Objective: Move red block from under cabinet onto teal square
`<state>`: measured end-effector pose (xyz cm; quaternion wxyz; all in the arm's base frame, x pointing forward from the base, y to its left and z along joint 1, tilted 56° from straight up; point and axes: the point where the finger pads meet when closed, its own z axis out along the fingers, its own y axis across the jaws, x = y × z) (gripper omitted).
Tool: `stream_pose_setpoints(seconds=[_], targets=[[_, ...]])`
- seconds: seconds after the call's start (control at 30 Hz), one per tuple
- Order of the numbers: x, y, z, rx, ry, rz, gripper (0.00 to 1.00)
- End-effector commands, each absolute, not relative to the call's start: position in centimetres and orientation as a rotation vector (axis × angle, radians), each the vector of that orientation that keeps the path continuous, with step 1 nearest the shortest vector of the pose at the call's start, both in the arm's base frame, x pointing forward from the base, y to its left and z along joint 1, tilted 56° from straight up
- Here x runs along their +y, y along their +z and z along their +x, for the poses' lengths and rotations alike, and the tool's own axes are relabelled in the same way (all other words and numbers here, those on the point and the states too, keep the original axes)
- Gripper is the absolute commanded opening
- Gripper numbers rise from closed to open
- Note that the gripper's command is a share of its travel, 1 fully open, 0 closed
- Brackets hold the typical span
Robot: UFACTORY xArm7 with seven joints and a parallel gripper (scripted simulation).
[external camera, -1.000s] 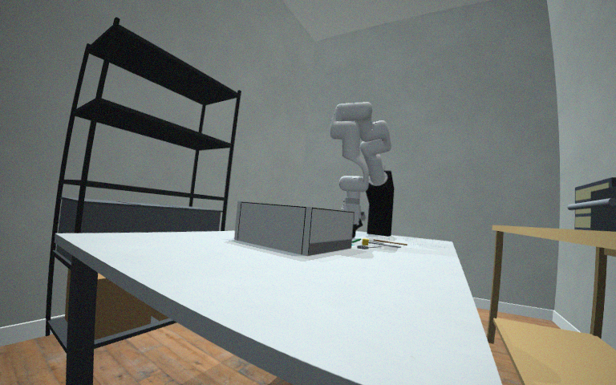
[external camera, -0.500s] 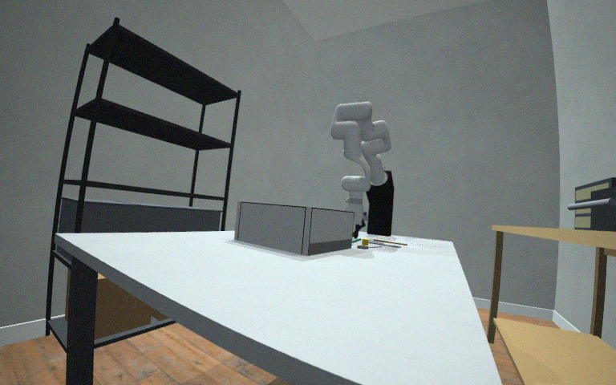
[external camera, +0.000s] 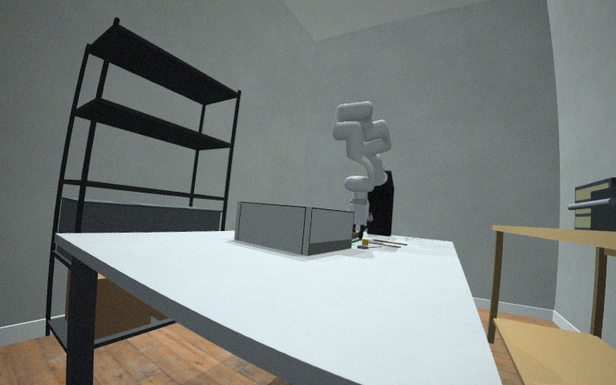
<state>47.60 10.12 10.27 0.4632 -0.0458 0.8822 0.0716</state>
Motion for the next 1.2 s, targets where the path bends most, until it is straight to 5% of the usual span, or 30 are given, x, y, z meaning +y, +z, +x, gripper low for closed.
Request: stream_pose_setpoints(seconds=[0.0,1.17], targets=[[10.8,10.2,47.4,2.168,0.176,-0.112,0.00],[13.2,9.8,46.6,2.168,0.176,-0.111,0.00]])
